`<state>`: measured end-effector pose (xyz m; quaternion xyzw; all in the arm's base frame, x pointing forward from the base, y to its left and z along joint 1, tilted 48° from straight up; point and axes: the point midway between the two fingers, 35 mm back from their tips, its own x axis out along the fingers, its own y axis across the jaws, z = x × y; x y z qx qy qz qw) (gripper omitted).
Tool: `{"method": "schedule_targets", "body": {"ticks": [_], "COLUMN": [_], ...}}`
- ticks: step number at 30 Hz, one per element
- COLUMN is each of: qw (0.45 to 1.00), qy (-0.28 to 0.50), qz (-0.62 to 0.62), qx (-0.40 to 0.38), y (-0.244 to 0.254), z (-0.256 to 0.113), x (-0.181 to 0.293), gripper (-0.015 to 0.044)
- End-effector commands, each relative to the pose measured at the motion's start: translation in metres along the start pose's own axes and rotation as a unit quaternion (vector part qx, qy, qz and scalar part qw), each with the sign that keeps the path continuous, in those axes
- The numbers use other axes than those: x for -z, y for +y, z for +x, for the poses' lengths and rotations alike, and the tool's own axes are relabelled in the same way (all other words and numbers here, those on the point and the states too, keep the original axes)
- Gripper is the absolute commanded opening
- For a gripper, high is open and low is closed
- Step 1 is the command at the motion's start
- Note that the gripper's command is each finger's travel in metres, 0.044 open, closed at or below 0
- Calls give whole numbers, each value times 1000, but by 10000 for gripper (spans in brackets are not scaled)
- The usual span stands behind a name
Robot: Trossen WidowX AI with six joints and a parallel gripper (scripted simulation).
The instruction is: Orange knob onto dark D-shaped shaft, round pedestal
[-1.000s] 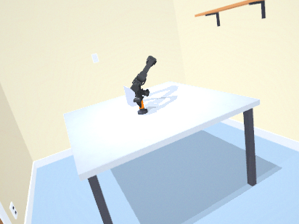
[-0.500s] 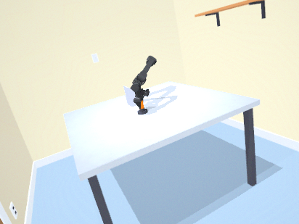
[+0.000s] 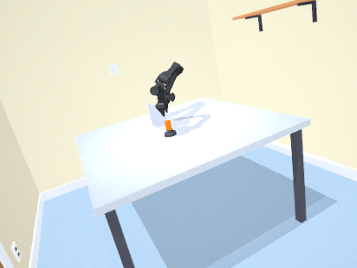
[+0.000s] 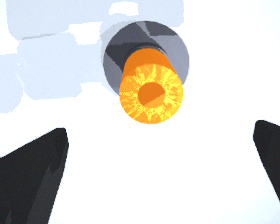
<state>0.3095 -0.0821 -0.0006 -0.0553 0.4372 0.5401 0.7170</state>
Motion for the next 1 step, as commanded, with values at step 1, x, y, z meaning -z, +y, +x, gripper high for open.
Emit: {"method": "schedule_targets", "body": {"ticks": [1], "qw": [1000], "qy": [3], "qz": [-3], "qx": [-2], "y": [0], "z": [-1], "x": [0], "gripper": [440]}}
